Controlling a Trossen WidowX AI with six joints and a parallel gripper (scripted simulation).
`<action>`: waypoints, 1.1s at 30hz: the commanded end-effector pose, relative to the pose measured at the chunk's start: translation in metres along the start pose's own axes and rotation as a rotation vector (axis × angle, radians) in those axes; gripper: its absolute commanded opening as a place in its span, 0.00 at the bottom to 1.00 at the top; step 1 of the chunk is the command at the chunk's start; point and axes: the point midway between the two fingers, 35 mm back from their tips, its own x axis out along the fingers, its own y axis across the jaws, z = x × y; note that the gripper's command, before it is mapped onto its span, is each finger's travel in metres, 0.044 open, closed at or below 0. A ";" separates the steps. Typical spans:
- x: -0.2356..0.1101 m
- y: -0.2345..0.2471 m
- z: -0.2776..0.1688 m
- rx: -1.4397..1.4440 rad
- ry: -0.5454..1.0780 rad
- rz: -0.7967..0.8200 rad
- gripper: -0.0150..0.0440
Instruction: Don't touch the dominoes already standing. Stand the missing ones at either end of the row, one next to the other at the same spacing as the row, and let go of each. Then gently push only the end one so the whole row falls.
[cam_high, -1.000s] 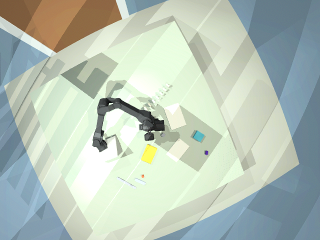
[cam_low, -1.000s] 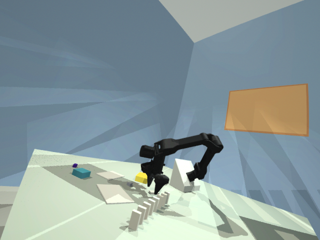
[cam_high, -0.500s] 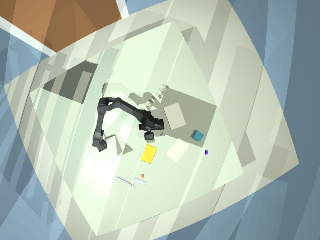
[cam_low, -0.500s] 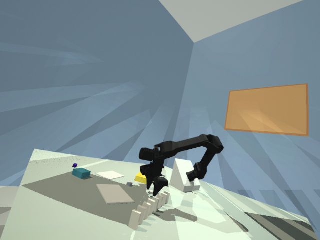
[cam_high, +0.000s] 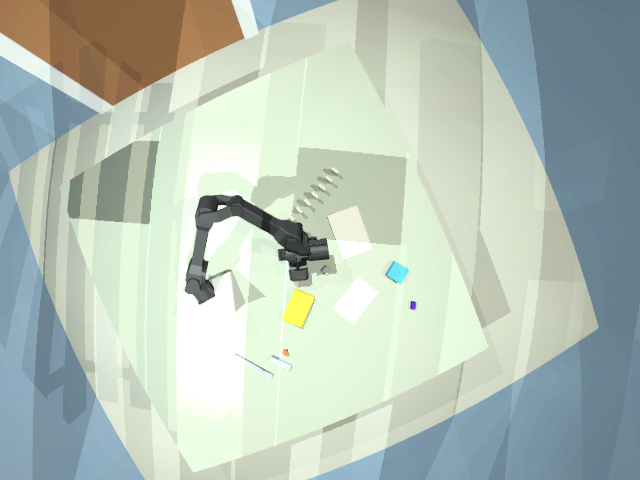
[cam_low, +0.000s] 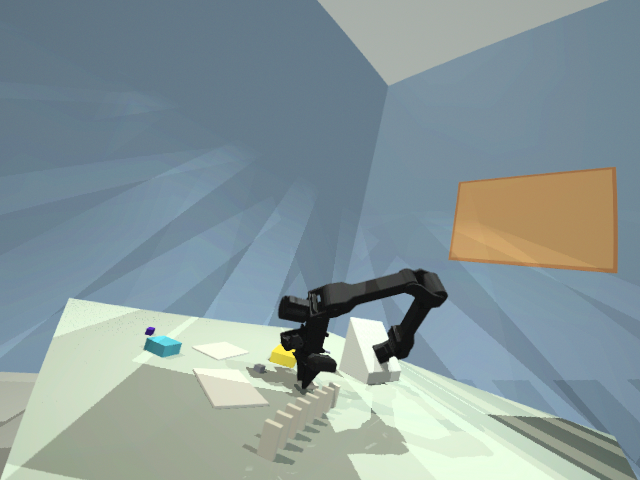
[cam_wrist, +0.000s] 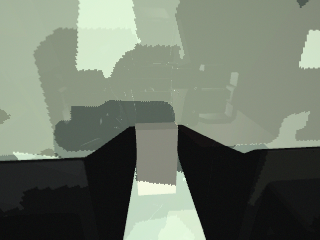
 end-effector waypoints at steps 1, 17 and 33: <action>0.000 0.000 0.000 0.004 -0.001 0.004 0.44; -0.144 -0.005 0.010 0.005 -0.002 -0.003 0.44; -0.161 -0.061 -0.055 0.394 -0.002 -0.008 0.44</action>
